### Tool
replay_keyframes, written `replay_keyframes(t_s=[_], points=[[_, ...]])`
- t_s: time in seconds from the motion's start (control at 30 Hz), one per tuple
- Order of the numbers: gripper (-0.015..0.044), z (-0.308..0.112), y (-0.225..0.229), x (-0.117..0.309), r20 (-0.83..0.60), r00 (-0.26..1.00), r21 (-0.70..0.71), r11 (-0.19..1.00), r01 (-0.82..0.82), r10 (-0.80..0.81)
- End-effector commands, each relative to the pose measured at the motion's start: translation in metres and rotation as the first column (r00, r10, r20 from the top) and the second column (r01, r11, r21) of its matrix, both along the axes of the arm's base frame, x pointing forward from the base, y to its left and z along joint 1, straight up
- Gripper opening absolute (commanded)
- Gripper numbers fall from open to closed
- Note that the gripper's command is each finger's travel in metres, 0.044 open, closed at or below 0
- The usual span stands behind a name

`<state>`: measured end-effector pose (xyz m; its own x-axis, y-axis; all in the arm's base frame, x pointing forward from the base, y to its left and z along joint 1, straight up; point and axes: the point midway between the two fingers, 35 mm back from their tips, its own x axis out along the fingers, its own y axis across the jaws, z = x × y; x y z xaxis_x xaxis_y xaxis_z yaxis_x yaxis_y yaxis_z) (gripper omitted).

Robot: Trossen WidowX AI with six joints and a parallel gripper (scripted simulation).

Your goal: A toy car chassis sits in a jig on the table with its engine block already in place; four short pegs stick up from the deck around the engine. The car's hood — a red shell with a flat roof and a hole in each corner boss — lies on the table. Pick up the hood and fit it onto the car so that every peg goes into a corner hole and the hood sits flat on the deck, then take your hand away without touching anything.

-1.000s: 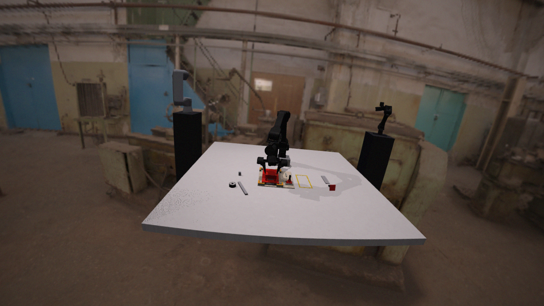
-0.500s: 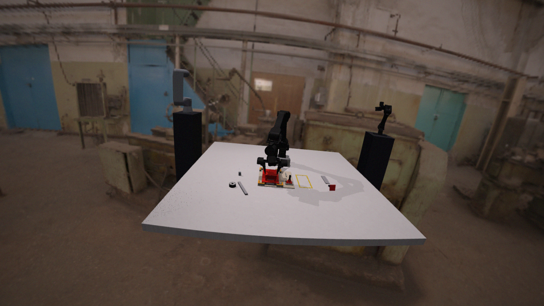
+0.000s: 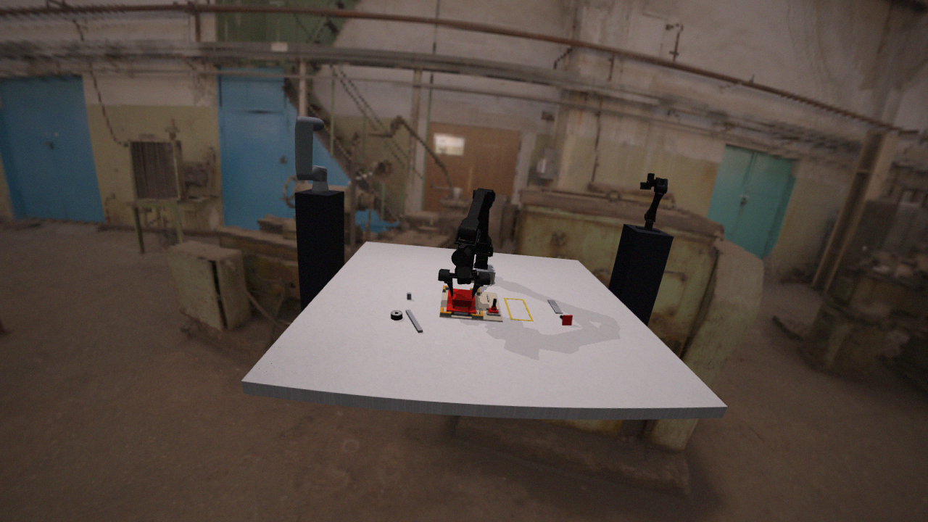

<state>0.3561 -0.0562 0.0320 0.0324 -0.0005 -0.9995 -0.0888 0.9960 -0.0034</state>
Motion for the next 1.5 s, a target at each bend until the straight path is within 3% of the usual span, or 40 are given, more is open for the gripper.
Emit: replay_keyframes(t_s=[0.0, 1.47], points=[[0.0000, -0.0012, -0.0003, 0.0001, 0.000, 1.000, -0.002, 1.000, -0.003, 0.003], [0.0000, -0.0008, 0.0001, 0.0005, 0.007, 1.000, -0.003, 1.000, -0.001, 0.001]])
